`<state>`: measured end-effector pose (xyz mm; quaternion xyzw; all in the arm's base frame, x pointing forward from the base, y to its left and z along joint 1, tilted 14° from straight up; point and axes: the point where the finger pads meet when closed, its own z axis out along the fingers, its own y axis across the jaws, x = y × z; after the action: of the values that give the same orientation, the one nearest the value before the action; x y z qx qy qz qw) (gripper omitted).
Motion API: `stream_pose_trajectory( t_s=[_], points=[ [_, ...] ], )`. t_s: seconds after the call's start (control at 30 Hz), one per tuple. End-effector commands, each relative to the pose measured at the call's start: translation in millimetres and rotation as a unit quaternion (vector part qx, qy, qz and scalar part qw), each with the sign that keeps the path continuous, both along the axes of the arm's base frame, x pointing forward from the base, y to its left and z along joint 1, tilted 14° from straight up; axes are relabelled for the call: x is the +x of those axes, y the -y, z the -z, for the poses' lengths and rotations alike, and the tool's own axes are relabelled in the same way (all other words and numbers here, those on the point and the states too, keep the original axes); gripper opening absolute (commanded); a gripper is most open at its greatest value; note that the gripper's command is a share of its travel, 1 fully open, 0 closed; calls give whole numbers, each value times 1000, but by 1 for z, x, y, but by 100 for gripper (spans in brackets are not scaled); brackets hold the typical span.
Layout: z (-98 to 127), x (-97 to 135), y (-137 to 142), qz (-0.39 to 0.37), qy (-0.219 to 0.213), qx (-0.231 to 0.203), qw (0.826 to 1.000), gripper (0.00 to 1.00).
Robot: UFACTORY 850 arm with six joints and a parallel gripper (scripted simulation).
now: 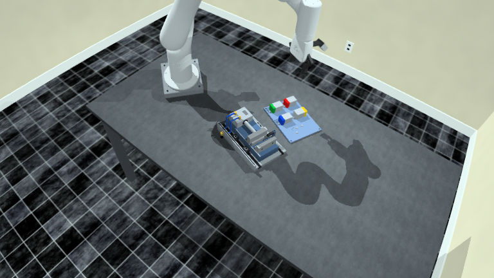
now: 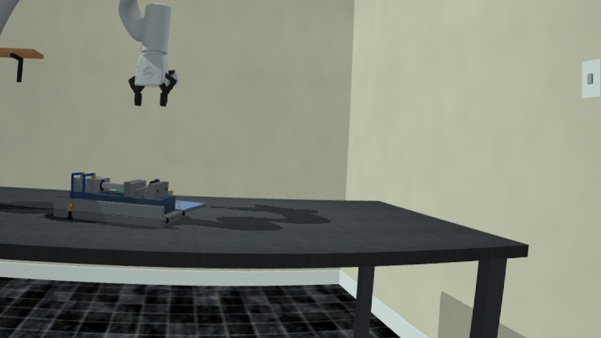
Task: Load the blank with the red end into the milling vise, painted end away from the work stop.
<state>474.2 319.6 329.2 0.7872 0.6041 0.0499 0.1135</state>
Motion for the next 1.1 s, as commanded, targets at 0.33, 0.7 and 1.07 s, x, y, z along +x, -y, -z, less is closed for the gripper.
stream_pose_trajectory(
  t_s=[0.33,0.7,1.07],
  points=[
    [-1,0,0,0,1,1,1000,100],
    [-1,0,1,0,1,1,1000,100],
    [3,10,-58,0,1,1,1000,100]
  ],
)
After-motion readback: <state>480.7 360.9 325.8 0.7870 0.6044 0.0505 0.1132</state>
